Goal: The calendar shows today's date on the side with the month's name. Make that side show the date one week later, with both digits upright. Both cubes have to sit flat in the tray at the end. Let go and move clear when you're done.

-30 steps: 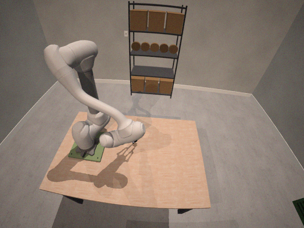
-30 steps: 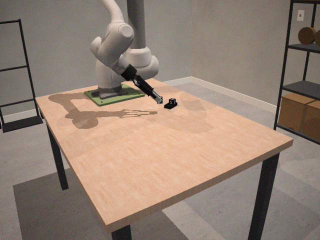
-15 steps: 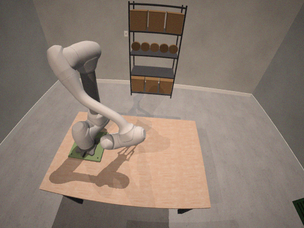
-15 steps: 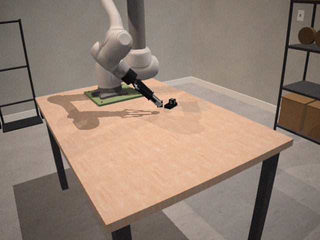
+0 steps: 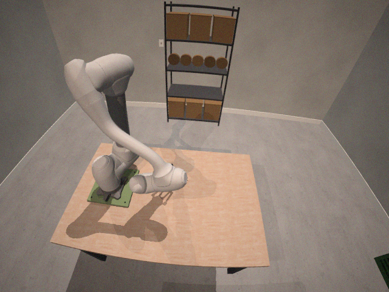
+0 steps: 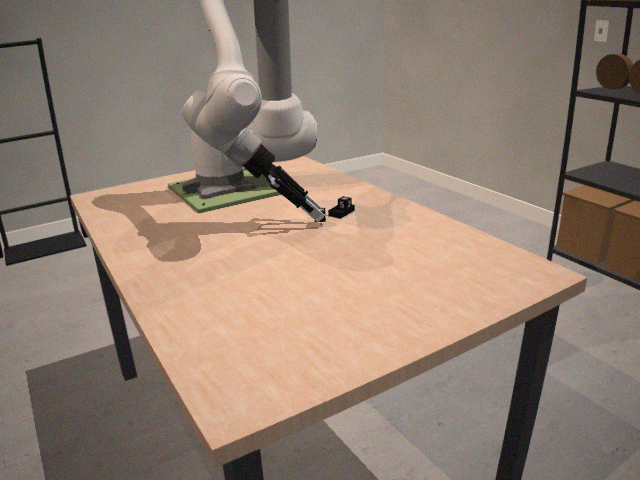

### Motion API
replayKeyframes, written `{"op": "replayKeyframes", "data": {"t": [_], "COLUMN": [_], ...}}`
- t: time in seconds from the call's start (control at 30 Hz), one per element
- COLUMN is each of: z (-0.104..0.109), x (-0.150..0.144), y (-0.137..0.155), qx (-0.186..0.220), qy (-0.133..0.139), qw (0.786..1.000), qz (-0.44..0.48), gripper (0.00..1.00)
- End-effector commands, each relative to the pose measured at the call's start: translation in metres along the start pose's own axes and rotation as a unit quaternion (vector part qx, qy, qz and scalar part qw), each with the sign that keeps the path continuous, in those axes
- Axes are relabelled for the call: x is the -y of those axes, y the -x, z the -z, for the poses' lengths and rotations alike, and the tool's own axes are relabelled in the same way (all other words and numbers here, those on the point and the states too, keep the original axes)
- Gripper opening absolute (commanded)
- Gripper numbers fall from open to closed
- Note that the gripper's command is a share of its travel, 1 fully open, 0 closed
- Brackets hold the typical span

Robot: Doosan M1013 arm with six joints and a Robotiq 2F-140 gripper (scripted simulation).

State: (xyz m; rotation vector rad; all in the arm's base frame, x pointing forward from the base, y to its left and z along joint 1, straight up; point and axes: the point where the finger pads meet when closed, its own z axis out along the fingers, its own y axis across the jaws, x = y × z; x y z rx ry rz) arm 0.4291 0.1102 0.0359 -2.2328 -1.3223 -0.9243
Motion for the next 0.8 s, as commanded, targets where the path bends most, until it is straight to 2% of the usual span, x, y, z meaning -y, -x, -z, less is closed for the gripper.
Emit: {"op": "replayKeyframes", "data": {"t": [0.0,0.77], "z": [-0.0021,-0.0068], "x": [0.0000,0.0000], "y": [0.0020,0.0067], "qx": [0.000,0.000], "qy": [0.000,0.000], "qw": [1.000,1.000], "qz": [0.000,0.000], "gripper": [0.24,0.24]}}
